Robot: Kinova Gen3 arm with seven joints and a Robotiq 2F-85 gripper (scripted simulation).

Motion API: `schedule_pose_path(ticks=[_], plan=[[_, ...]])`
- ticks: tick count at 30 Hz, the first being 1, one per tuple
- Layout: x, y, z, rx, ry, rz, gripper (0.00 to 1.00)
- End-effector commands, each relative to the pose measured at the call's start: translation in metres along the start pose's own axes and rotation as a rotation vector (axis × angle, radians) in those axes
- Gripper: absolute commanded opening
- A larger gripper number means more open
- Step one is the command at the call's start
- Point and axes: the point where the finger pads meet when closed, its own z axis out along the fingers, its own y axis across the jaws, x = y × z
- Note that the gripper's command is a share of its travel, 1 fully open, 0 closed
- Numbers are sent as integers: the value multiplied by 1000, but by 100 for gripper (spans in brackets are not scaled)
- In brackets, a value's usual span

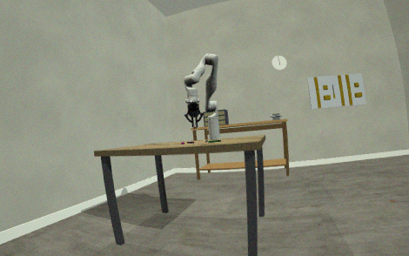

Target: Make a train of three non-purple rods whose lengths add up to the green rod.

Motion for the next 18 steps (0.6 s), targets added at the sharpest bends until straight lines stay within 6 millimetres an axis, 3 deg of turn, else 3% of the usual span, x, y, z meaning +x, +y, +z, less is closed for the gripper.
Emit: schedule_pose_path(ticks=[1, 6, 14, 18], plan=[[1, -1, -2, 0, 5, -2, 5], [0, -2, -2, 0, 5, 4, 5], [-46, -57, -2, 1, 5, 179, 5], [-51, -61, -2, 1, 5, 195, 5]])
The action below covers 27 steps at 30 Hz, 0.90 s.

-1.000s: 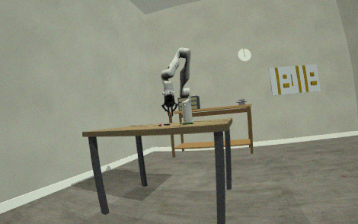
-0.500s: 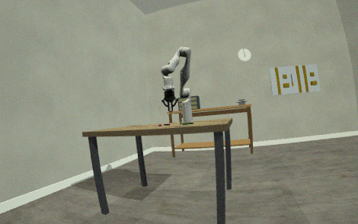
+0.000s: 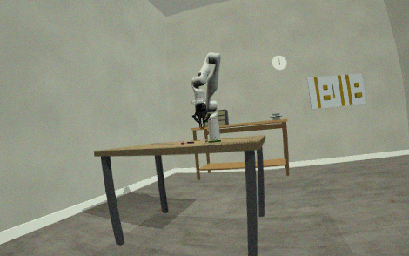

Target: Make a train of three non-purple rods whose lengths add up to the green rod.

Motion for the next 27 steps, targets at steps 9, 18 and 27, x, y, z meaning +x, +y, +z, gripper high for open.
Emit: schedule_pose_path(ticks=[9, 18, 27], plan=[[-1, -12, -6, 5, 13, -20, 5], [-1, -12, -3, 5, 13, -20, 5], [-1, -12, 25, 4, 13, -20, 5]])
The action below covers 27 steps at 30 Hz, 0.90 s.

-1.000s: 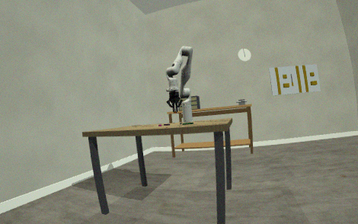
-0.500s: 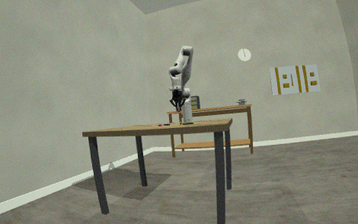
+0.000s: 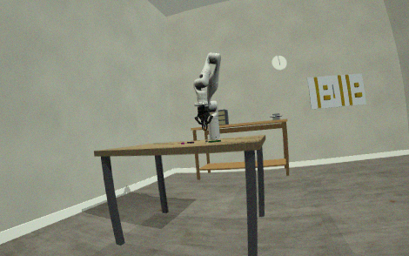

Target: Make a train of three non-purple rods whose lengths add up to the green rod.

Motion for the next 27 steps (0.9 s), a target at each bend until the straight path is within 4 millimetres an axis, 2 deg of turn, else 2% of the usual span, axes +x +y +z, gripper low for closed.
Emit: schedule_pose_path(ticks=[1, 5, 7, 15, 27], plan=[[-4, 4, 14, -5, -15, 8, 5], [-5, 4, 33, -5, -15, 8, 5], [-5, 4, 33, -5, -15, 8, 5], [-5, 4, 60, -5, -15, 8, 5], [-5, 4, 67, -5, -15, 8, 5]])
